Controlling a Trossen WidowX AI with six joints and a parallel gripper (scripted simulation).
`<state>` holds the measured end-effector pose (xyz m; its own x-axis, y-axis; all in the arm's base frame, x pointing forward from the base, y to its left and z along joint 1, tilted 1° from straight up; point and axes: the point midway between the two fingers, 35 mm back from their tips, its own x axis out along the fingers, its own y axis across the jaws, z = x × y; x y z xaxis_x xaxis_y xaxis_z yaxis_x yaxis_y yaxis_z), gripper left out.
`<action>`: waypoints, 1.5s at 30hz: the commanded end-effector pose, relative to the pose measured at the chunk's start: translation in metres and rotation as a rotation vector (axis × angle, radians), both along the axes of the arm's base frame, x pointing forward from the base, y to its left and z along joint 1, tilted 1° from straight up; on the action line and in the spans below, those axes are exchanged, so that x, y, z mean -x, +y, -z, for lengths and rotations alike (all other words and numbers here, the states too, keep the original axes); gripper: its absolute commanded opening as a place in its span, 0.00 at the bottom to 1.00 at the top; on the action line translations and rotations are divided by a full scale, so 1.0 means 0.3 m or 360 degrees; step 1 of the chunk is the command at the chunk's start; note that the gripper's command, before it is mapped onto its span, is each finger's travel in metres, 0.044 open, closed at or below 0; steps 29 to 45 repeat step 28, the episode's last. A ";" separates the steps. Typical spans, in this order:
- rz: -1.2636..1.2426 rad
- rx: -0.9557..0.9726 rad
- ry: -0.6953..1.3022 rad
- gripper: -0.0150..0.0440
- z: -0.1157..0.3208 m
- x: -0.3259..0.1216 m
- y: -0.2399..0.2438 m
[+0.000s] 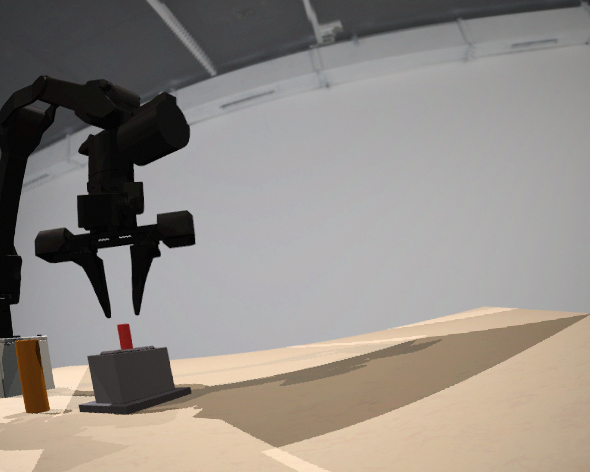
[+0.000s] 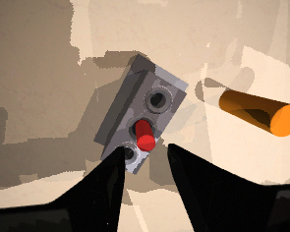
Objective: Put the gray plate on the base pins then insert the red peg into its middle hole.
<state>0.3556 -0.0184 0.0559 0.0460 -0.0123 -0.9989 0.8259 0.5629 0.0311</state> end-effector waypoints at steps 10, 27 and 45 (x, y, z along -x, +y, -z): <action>0.0004 -0.0003 -0.0002 0.51 -0.029 0.006 -0.001; 0.0004 -0.0003 -0.0001 0.51 -0.065 0.017 -0.003; 0.0004 -0.0003 -0.0001 0.51 -0.067 0.017 -0.004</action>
